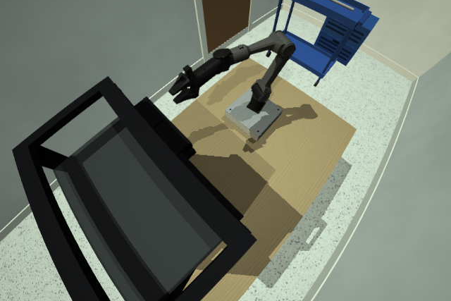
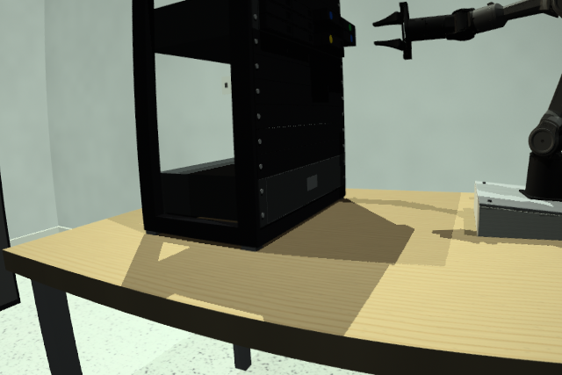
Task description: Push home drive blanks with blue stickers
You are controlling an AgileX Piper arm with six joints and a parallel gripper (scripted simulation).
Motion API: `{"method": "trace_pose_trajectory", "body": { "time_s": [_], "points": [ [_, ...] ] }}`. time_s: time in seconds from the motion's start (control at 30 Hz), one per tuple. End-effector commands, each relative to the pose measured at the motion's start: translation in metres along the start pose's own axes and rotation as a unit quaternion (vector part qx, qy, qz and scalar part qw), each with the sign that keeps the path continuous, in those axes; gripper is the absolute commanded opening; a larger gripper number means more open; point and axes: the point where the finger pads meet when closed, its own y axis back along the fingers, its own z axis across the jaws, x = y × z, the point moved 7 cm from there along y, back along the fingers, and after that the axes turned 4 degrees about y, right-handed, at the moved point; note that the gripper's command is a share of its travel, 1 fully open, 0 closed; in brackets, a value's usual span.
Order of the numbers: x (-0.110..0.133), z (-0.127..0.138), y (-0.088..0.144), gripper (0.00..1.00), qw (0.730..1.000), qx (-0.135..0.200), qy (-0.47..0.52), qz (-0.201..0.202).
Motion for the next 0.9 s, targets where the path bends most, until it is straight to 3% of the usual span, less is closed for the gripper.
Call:
{"method": "trace_pose_trajectory", "body": {
  "time_s": [0.0, 0.73, 0.87],
  "points": [
    [0.001, 0.002, 0.001, 0.00, 1.000, -0.003, 0.001, 0.001],
    [0.001, 0.002, 0.001, 0.00, 1.000, -0.003, 0.001, 0.001],
    [0.015, 0.006, 0.007, 0.00, 1.000, -0.002, 0.001, 0.001]
  ]
}}
